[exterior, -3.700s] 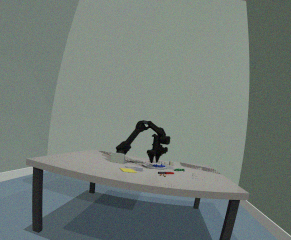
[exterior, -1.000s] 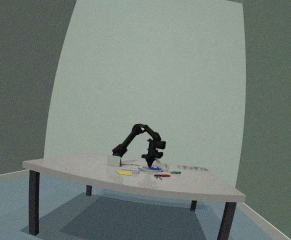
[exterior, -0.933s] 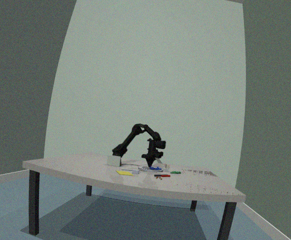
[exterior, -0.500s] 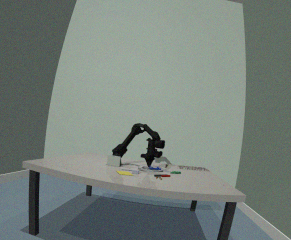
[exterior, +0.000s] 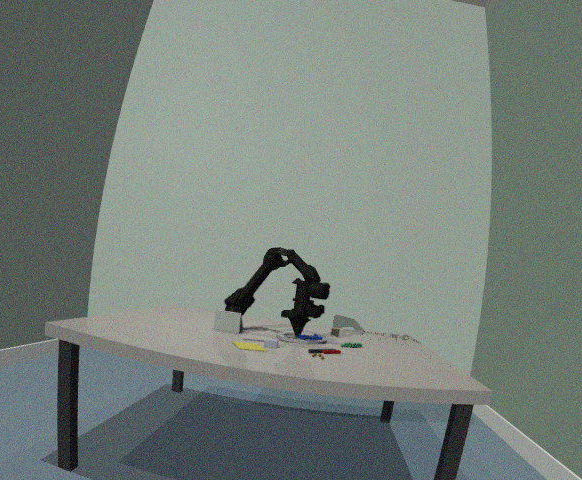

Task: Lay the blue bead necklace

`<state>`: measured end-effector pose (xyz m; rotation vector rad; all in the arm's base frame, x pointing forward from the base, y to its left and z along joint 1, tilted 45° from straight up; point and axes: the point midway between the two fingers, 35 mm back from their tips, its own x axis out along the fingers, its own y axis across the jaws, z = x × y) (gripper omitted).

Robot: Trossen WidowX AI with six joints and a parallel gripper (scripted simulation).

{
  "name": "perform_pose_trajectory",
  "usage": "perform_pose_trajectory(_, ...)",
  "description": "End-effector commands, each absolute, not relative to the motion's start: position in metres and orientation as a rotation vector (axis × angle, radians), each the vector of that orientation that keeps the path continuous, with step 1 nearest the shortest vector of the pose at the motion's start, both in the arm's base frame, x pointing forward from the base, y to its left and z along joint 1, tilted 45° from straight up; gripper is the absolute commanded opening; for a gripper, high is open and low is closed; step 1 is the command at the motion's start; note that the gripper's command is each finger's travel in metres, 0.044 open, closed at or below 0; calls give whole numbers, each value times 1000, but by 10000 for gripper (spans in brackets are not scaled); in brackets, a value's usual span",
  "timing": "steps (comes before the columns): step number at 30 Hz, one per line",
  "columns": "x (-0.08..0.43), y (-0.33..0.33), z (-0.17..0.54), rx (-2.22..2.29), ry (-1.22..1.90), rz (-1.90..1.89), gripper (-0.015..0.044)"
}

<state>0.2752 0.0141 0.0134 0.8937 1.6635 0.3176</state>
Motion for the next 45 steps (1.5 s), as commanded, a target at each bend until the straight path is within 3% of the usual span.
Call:
perform_pose_trajectory(1,275,14,13,894,1663,317,131)
perform_pose_trajectory(13,274,13,15,901,1670,316,440)
perform_pose_trajectory(35,274,9,19,900,1670,316,440)
perform_pose_trajectory(42,294,-8,36,619,1543,604,256)
perform_pose_trajectory(45,295,-8,37,610,1538,613,250)
